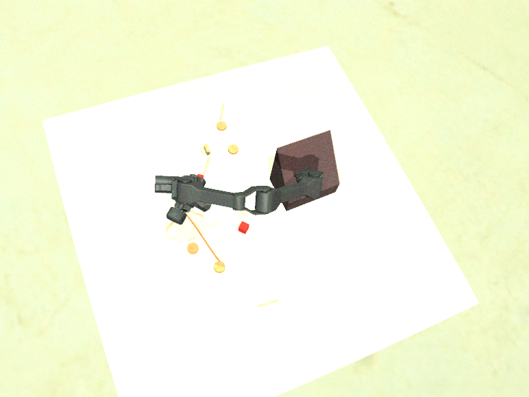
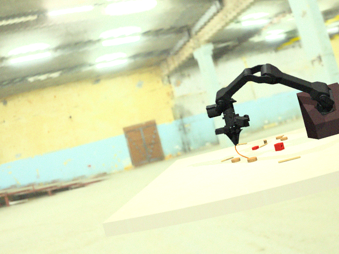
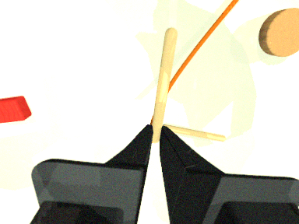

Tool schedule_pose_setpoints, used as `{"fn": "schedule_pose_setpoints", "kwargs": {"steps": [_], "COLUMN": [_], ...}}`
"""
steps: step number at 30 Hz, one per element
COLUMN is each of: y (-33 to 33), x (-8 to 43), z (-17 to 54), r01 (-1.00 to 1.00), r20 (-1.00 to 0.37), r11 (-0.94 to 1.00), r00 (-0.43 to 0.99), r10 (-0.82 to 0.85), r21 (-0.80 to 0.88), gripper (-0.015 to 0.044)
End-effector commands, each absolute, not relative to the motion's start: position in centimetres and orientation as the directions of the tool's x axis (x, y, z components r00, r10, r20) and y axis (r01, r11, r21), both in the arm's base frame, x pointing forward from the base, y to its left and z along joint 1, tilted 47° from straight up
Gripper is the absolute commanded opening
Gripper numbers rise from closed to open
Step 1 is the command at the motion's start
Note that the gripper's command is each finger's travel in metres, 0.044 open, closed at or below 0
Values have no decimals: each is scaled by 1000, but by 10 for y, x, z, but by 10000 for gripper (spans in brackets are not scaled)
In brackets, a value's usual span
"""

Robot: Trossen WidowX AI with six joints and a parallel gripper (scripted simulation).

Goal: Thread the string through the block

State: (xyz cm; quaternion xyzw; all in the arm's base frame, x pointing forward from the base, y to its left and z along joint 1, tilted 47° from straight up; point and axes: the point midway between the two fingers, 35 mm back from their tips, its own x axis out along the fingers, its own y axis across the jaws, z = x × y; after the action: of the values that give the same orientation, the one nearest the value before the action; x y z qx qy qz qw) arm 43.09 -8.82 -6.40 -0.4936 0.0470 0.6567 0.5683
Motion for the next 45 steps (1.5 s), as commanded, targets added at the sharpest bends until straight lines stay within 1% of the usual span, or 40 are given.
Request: {"fn": "schedule_pose_setpoints", "kwargs": {"steps": [1,45], "y": [-85,-59], "x": [426,388], "z": [-69,-101], "r01": [-798,-799], "r20": [-703,-699], "r11": [-350,-349], "r00": [125,120], "r10": [700,705], "r21": [-490,-489], "gripper": [0,0]}}
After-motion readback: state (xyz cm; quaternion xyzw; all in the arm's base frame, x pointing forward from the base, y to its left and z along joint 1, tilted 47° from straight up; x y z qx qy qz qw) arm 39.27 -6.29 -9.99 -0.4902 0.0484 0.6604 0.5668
